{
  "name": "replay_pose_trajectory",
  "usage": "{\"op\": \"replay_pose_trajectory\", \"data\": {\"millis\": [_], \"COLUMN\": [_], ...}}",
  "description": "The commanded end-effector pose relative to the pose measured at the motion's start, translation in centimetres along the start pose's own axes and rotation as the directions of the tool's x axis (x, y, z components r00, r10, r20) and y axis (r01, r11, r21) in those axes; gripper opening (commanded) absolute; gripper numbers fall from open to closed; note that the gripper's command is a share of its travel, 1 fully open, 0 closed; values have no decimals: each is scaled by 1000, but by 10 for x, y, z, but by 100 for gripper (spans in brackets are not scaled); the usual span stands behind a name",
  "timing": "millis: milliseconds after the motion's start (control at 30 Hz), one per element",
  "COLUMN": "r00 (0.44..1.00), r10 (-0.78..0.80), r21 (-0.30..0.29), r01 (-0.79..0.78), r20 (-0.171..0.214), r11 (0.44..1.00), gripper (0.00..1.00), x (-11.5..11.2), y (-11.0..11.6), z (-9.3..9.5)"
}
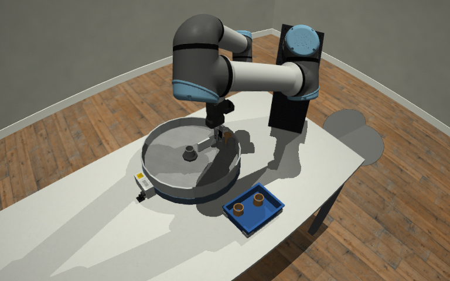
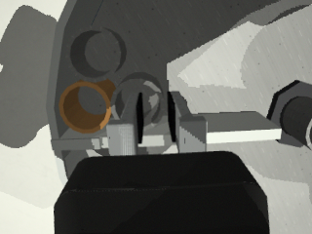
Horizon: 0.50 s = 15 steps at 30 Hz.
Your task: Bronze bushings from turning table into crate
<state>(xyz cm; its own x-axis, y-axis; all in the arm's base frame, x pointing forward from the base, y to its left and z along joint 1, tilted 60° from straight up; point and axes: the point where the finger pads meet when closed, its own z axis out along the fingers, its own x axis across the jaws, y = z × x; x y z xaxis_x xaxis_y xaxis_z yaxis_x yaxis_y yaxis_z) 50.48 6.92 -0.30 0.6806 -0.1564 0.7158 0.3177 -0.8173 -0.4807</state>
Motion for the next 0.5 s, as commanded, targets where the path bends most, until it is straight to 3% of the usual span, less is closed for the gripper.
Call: {"op": "replay_pose_trajectory", "data": {"millis": [0, 467], "r00": [1000, 1000], "r10": [0, 0], "r21": [-1, -1], "r01": [0, 0], "r20": [-1, -1], "r11": [1000, 1000], "gripper": [45, 45], "x": [0, 0], "y": [0, 0], "z": [1, 6]}}
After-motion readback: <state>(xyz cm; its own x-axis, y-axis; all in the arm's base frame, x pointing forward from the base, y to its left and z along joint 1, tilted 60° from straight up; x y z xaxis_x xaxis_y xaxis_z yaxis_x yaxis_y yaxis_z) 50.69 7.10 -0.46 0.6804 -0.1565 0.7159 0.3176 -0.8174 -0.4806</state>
